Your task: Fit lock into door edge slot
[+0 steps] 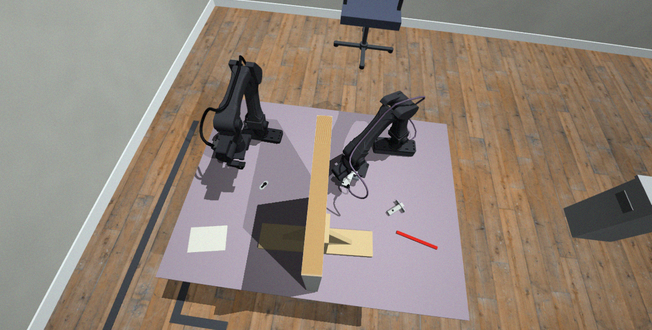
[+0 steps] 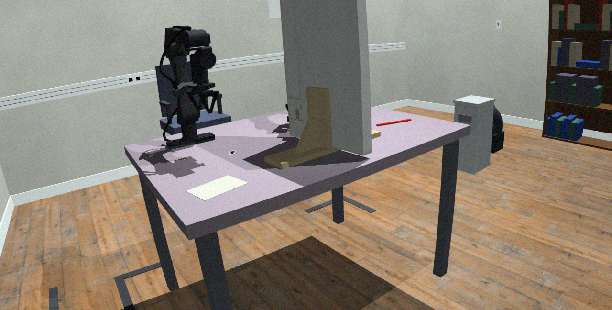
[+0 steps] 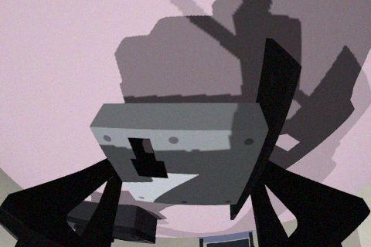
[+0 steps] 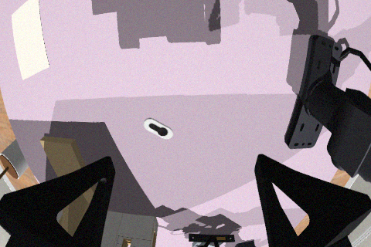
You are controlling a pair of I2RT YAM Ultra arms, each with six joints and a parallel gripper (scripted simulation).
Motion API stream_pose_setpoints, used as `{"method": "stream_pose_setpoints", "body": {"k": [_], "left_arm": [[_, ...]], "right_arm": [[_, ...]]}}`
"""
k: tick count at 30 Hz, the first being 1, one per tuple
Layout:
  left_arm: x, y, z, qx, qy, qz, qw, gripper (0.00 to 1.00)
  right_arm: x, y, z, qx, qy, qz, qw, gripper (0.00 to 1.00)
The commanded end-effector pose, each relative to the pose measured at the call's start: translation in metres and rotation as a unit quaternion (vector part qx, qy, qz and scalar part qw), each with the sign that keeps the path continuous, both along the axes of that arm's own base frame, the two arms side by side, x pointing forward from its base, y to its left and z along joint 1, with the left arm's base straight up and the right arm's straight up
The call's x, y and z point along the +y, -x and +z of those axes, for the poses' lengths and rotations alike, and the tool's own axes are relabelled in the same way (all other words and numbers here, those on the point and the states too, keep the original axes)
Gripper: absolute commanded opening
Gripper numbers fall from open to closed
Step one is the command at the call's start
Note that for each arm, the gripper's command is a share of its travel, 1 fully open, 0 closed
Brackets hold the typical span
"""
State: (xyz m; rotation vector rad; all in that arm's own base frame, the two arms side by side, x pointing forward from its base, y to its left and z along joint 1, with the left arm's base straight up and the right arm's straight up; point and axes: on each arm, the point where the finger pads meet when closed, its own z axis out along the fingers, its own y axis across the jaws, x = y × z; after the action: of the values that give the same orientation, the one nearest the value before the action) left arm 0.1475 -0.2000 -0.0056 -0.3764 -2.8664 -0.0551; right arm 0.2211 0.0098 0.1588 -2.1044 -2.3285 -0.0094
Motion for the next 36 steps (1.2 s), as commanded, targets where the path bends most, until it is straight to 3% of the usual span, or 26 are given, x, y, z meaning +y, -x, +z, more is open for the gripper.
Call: {"method": "stream_pose_setpoints", "body": {"k": [1, 7, 9, 10, 33, 36], "left_arm": [[0.001, 0.002, -0.005, 0.003, 0.005, -0.002, 1.000, 0.76], [0.002, 0.004, -0.015, 0.005, 0.003, -0.002, 1.000, 0.76], [-0.001, 0.000, -0.009, -0.002, 0.004, -0.001, 1.000, 0.98], [-0.001, 0.000, -0.009, -0.002, 0.004, -0.001, 1.000, 1.00], [-0.001, 0.000, -0.009, -0.002, 0.004, -0.001, 1.000, 1.00], [-0.008, -0.004, 0.027, -0.006, 0.017, 0.000, 1.000, 1.00]], "right_arm": [[0.000, 0.001, 0.003, -0.002, 0.003, 0.000, 1.000, 1.00], [0.000, 0.001, 0.003, -0.002, 0.003, 0.000, 1.000, 1.00], [0.000, 0.001, 0.003, -0.002, 0.003, 0.000, 1.000, 1.00], [0.000, 0.001, 0.003, -0.002, 0.003, 0.000, 1.000, 1.00], [0.000, 0.001, 0.003, -0.002, 0.003, 0.000, 1.000, 1.00], [0.000, 0.001, 0.003, -0.002, 0.003, 0.000, 1.000, 1.00]]}}
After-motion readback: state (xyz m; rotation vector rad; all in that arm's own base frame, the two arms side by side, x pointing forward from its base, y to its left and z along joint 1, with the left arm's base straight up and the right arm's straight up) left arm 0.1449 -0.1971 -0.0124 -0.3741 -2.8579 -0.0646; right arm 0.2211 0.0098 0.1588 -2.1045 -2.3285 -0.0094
